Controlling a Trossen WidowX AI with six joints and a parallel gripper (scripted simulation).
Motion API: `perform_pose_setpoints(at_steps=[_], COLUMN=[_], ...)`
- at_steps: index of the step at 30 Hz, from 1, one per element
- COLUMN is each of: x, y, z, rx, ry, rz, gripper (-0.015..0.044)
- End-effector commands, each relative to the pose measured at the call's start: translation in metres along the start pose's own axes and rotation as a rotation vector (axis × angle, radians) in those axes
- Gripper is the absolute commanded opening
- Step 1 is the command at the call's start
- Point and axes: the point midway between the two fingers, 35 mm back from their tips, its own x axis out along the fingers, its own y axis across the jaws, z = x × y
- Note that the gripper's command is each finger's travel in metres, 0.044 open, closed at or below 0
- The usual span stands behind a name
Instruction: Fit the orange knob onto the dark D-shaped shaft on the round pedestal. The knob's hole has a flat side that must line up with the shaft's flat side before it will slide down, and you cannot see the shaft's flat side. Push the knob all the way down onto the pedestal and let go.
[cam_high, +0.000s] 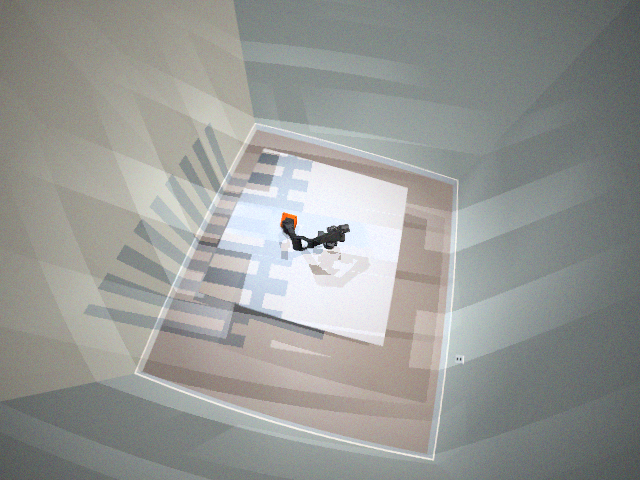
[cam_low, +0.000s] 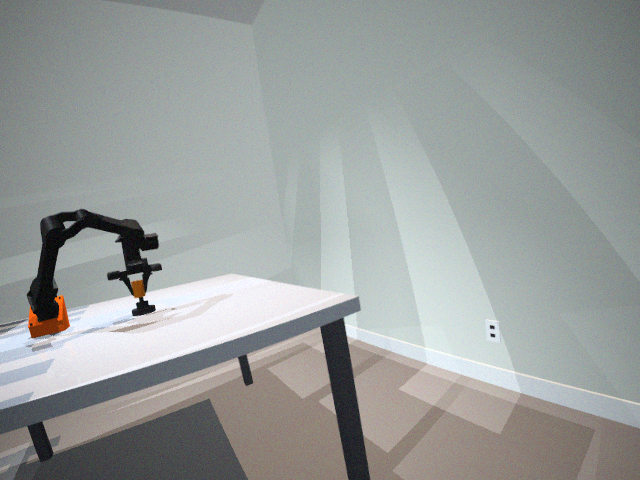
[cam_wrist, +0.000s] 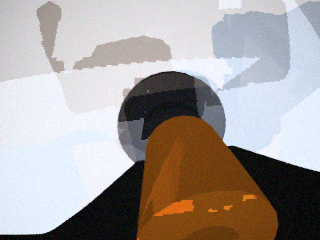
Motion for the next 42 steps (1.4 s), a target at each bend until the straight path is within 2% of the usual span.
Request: perform_pose_setpoints(at_steps=[1,42], x=[-0.0015,-0.0024], y=[0.0015,0.0004], z=[-0.0016,-0.0008], rx=[0.035,0.09], ry=[-0.001,0.0], rz=[0.007,0.006], gripper=[0.0,0.0])
